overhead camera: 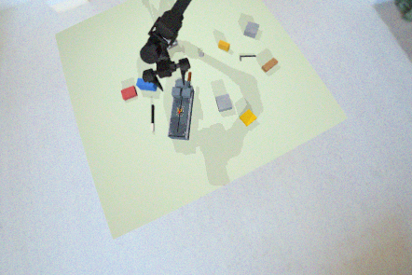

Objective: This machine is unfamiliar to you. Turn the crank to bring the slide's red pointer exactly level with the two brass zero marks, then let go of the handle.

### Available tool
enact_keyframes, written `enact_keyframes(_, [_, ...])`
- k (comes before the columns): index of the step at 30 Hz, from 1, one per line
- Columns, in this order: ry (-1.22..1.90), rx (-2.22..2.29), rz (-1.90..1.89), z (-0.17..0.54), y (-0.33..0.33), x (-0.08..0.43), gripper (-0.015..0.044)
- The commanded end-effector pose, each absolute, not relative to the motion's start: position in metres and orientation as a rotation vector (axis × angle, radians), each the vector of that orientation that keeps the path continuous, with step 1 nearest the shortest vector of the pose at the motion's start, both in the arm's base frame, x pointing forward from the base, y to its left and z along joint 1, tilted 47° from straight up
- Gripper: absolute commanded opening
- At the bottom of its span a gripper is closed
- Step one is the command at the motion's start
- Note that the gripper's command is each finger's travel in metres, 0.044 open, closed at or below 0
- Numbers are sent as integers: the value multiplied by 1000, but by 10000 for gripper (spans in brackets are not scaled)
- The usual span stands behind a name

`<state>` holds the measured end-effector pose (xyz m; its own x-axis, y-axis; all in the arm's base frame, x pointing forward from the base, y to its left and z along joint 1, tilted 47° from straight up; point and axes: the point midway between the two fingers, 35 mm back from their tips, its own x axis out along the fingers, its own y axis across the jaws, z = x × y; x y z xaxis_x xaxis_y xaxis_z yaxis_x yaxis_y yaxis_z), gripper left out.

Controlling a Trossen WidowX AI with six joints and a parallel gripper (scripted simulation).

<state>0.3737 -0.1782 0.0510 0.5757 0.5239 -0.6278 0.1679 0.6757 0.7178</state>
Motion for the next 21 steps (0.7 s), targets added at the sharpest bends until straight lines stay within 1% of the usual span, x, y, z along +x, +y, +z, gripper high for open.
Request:
enact_keyframes(1, [970,838,179,70,-169,367,440])
enact_keyframes(21, [968,939,-125,112,-120,319,440])
